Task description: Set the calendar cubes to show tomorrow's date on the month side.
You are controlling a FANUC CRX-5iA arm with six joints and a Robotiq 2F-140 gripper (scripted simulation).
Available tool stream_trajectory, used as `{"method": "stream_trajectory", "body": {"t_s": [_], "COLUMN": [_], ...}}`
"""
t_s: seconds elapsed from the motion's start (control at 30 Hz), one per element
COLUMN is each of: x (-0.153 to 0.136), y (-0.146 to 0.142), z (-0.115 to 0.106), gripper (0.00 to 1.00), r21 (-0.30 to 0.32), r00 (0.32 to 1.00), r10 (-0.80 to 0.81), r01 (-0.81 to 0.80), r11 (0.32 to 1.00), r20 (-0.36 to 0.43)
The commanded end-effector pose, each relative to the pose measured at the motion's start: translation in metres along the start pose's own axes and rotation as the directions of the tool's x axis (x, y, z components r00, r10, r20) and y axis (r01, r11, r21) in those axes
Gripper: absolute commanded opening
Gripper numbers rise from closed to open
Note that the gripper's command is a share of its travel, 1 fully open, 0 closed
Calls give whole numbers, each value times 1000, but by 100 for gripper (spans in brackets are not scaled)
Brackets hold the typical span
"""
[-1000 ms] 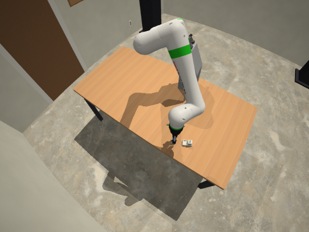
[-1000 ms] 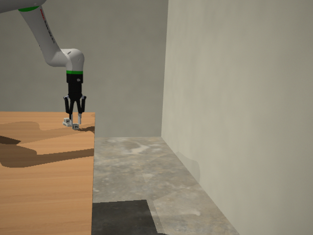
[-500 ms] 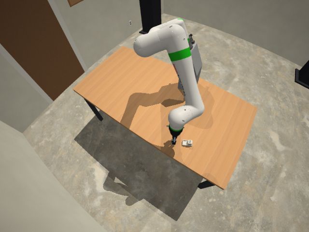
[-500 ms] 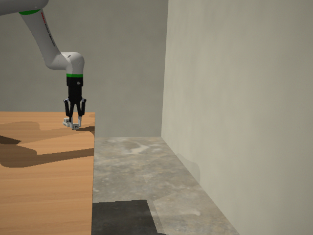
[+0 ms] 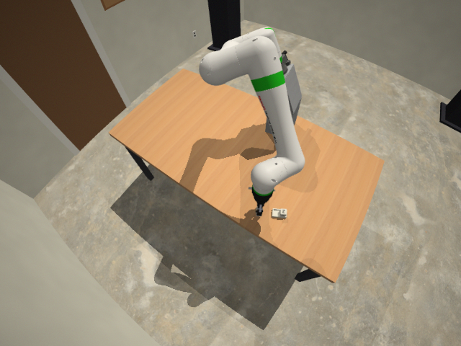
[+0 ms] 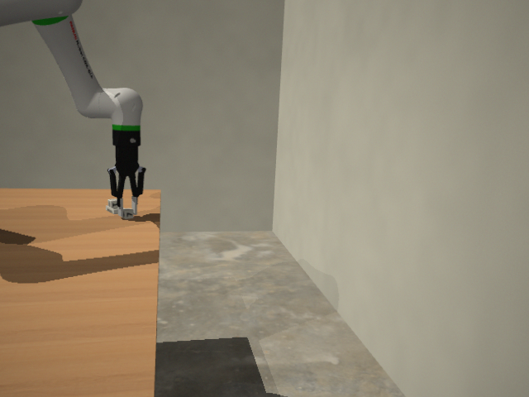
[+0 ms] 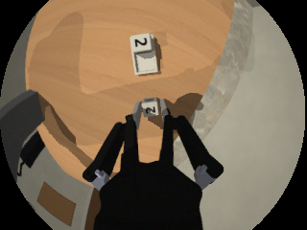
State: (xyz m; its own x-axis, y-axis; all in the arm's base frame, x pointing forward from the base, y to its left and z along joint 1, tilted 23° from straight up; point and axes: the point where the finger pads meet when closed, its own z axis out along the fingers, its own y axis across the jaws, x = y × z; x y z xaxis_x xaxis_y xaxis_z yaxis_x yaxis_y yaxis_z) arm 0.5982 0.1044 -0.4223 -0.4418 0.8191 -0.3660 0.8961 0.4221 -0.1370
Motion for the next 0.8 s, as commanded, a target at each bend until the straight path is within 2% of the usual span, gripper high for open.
{"method": "stream_trajectory", "body": {"t_s": [0.0, 0.73, 0.77], "x": [0, 0, 0], "y": [0, 0, 0], "z": [0, 0, 0], "gripper": [36, 36, 25], "r21": [0, 0, 0], "r00": [1000, 1000, 1000], "r10": [0, 0, 0], "r01": [0, 0, 0], "r11": [1000, 1000, 1000], "r20": [0, 0, 0]}}
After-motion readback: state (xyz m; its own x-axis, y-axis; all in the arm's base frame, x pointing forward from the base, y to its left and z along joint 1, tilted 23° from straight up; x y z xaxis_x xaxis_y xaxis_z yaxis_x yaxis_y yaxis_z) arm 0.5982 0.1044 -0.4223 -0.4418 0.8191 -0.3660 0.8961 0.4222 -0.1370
